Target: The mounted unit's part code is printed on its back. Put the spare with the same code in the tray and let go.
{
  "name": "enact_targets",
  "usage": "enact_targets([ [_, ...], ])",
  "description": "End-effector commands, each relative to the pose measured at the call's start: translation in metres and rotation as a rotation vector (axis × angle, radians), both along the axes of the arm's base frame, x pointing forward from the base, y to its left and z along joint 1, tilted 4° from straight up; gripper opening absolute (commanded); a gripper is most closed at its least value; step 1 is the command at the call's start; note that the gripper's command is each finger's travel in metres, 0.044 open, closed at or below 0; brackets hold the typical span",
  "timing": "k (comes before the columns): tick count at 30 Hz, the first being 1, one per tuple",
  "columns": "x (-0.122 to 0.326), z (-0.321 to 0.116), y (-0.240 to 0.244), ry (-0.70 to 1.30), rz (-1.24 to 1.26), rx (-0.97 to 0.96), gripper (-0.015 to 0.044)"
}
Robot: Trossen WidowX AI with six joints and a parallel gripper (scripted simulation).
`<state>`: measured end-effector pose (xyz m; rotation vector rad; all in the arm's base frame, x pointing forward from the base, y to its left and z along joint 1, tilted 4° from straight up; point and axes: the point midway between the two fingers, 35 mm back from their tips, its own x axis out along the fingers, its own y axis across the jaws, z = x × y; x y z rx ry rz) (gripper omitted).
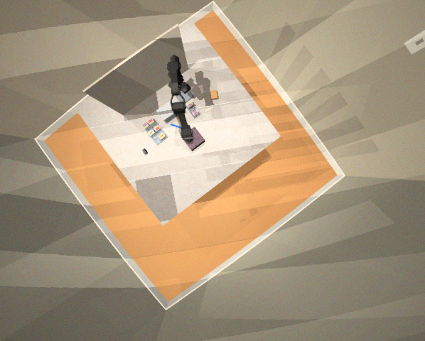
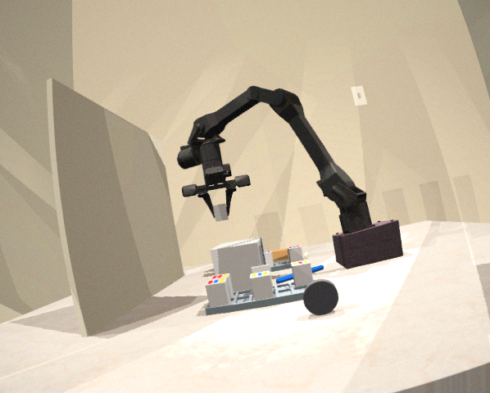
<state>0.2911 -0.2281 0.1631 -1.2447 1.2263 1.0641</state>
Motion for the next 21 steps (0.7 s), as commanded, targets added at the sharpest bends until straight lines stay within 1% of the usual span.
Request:
enact_targets([
  [1, 0.001, -0.003, 0.0, -0.003, 0.005, 0.001, 0.0],
  [21, 0.006, -0.022, -0.004, -0.003, 0.005, 0.001, 0.0],
])
